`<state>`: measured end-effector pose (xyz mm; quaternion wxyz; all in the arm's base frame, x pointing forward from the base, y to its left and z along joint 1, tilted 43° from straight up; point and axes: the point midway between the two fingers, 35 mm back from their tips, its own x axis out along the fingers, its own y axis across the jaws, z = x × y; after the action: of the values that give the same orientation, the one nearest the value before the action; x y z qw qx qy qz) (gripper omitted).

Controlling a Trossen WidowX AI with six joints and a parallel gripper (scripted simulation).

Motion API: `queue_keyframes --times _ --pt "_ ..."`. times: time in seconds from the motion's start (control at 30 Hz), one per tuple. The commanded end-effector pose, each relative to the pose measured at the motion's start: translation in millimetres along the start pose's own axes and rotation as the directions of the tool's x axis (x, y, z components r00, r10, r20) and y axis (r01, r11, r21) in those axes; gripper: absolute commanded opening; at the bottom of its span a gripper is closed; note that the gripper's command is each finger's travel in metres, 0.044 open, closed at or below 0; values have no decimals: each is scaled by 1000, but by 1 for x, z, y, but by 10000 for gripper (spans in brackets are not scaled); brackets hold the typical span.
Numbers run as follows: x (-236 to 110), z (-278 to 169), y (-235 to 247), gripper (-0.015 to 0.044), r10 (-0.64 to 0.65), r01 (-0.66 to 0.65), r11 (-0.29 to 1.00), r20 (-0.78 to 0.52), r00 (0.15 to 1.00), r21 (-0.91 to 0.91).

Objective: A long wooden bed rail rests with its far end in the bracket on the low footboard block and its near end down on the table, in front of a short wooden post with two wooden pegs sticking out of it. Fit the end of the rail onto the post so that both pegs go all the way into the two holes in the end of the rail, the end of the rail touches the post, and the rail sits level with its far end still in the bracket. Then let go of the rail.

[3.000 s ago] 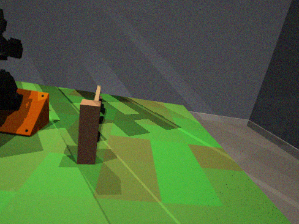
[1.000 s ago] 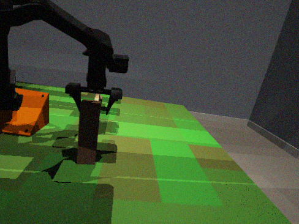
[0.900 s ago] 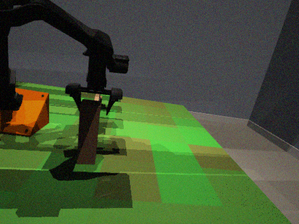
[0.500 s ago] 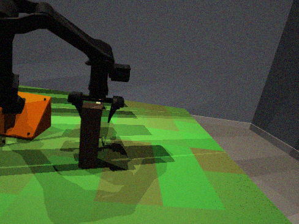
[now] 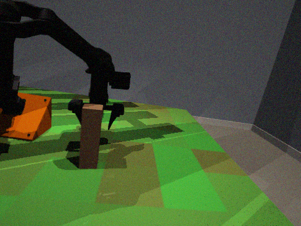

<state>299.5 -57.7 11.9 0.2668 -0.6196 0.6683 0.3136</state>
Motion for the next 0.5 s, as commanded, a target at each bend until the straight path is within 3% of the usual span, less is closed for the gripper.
queue_keyframes --times 0.0,0.47 --pt "8 -1 1 440 6 -6 1000 -7 1000 -5" --pt "29 -2 4 440 7 -7 1000 -10 1000 -5"
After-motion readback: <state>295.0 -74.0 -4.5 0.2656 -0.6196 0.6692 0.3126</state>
